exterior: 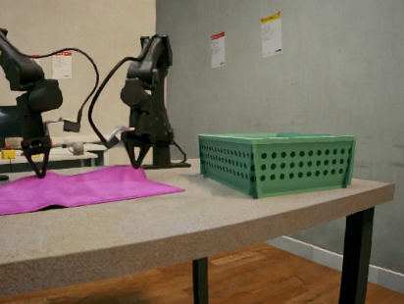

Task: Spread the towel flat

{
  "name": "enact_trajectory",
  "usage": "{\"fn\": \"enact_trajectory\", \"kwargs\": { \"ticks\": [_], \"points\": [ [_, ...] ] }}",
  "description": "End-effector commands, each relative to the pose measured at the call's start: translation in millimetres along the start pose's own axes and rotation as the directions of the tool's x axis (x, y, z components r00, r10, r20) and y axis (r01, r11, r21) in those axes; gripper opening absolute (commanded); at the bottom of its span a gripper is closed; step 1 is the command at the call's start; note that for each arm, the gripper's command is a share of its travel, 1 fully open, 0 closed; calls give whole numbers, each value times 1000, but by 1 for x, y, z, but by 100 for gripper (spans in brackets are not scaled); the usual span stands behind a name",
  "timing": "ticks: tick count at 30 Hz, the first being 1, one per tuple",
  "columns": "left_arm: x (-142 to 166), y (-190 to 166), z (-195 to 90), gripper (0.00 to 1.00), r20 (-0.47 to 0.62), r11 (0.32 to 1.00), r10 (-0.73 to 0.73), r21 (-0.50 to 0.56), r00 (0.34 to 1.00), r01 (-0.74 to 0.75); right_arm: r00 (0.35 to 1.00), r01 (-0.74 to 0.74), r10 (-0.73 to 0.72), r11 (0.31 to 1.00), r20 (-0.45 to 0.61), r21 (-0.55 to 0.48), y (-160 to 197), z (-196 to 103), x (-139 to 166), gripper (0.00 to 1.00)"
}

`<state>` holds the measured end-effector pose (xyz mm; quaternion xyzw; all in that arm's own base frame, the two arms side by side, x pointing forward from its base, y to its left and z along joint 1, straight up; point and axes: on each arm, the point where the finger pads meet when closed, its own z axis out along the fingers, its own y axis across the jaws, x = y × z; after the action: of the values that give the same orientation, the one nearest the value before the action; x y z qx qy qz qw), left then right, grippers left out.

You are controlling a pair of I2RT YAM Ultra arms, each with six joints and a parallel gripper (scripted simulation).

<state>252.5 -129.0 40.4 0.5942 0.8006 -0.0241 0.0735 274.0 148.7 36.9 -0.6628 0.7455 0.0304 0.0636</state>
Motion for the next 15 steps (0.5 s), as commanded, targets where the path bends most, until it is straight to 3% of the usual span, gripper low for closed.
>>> {"fn": "enact_trajectory", "kwargs": {
  "ticks": [1, 5, 15],
  "points": [
    [-8, 11, -7, 0, 23, 1000, -30, 5, 999, 29, 999, -36, 36, 999, 32, 4, 4, -12, 2, 0],
    [-11, 9, -10, 0, 32, 1000, -18, -3, 999, 18, 998, -25, 22, 999, 61, 48, -9, -22, -10, 0],
    [-21, 39, -20, 0, 54, 996, -89, -15, 995, 90, 993, -104, 102, 994, 63, 26, 6, -28, 7, 0]
  ]
}}
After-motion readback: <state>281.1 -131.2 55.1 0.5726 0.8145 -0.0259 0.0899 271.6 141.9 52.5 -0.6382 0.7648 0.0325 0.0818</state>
